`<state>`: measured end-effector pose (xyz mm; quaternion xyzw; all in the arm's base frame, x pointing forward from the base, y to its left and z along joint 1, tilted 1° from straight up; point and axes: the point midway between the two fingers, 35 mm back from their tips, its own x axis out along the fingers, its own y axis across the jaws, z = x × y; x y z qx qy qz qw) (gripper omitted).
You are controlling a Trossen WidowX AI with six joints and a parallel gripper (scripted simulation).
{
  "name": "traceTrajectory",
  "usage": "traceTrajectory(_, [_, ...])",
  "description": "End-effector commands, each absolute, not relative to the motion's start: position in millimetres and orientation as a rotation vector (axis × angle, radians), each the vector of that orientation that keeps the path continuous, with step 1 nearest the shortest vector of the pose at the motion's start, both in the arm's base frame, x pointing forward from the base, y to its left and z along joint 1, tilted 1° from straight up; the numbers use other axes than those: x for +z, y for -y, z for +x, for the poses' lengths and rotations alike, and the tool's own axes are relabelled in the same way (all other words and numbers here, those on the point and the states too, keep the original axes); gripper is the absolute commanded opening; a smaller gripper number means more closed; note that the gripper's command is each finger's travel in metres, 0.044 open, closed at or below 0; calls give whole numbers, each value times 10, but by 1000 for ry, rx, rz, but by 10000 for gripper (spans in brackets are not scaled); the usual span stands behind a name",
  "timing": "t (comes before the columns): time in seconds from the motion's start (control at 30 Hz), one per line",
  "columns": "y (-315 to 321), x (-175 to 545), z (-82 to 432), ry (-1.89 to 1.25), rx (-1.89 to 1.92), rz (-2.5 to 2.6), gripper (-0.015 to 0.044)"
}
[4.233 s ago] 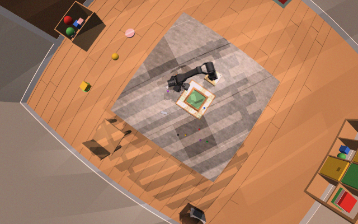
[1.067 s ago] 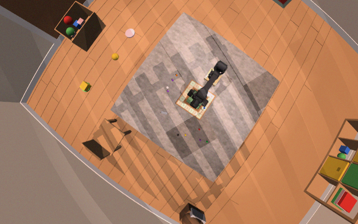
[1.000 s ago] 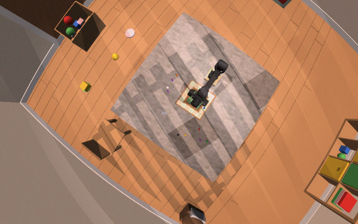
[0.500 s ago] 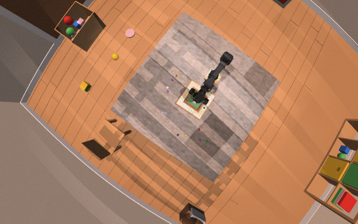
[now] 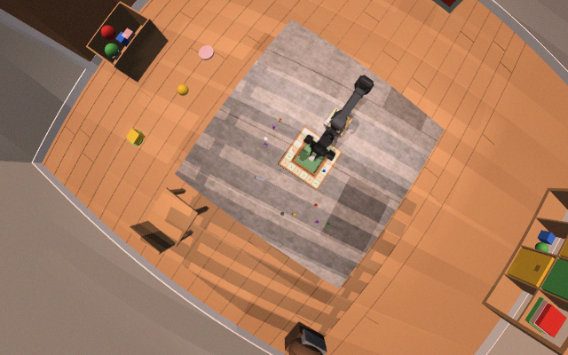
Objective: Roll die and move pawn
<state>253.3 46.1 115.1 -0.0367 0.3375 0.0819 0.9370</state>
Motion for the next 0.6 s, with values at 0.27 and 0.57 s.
traceTrajectory(0.27, [-455,1184,2459,-689,168,-75,0])
traceTrajectory(0.57, [-455,1184,2459,-689,168,-75,105])
